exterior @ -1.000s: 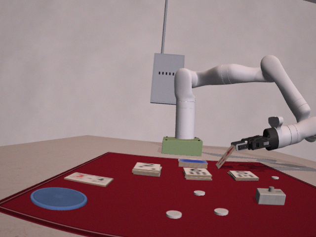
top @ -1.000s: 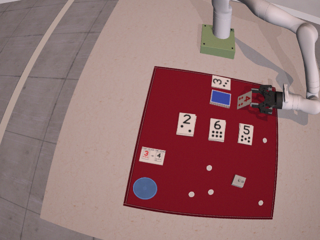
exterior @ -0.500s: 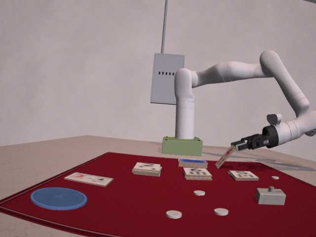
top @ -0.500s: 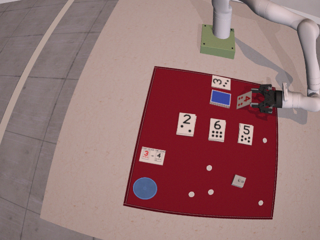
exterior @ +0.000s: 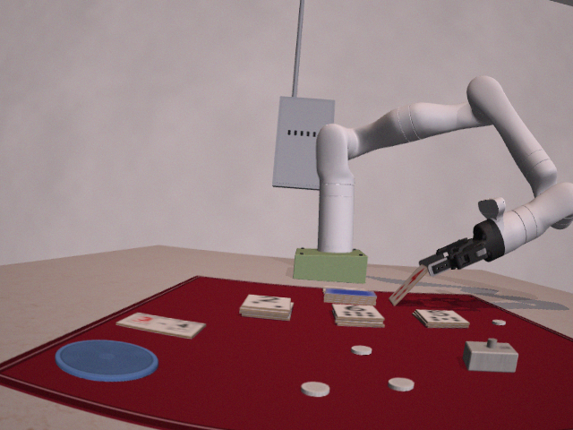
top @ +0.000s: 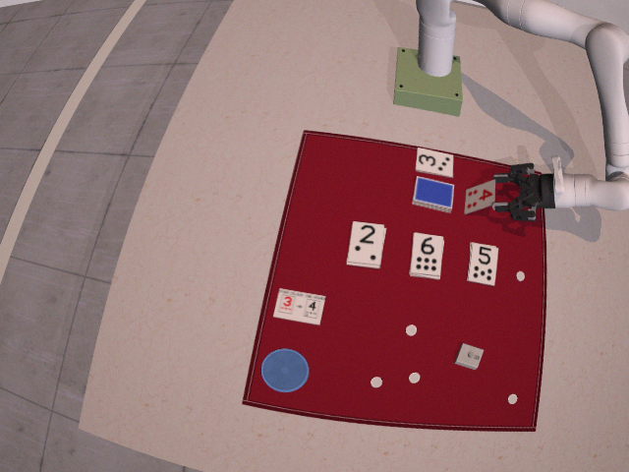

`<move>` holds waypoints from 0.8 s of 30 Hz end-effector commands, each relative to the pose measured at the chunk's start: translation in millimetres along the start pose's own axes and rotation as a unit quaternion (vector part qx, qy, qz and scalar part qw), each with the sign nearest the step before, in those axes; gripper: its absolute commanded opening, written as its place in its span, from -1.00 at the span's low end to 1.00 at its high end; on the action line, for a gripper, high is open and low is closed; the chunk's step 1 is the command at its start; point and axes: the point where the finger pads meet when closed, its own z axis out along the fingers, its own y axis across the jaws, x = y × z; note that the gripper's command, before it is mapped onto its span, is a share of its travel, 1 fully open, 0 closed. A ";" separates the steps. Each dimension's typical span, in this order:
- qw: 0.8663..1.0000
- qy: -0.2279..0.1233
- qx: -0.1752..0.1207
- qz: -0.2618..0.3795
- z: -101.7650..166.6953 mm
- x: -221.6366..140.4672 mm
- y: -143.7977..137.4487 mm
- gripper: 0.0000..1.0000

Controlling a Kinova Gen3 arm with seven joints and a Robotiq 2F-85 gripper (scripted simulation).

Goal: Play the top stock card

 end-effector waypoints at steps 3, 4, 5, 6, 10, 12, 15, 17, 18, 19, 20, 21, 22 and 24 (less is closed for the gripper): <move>0.999 -0.033 -0.001 0.005 -1.9 1.1 -0.3 0.43; 0.999 -0.039 -0.001 0.005 -2.0 1.0 -0.3 0.43; 0.999 -0.046 -0.001 0.005 -2.1 0.9 -0.3 0.43; 0.999 -0.052 -0.001 0.005 -2.2 0.8 -0.3 0.43; 0.997 -0.080 0.000 0.005 -2.7 0.4 -0.3 0.43; 0.996 -0.094 0.000 0.005 -2.8 0.2 -0.3 0.43; 0.994 -0.109 0.001 0.005 -3.0 -0.1 -0.4 0.43; 0.993 -0.116 0.001 0.006 -3.1 -0.2 -0.4 0.43; 0.992 -0.124 0.001 0.006 -3.2 -0.3 -0.4 0.43; 0.991 -0.132 0.001 0.006 -3.2 -0.4 -0.4 0.43; 0.990 -0.139 0.001 0.006 -3.3 -0.5 -0.4 0.43; 0.989 -0.147 0.002 0.006 -3.3 -0.7 -0.4 0.43; 0.988 -0.155 0.002 0.006 -3.4 -0.8 -0.4 0.43; 0.985 -0.171 0.002 0.006 -3.4 -1.0 -0.4 0.43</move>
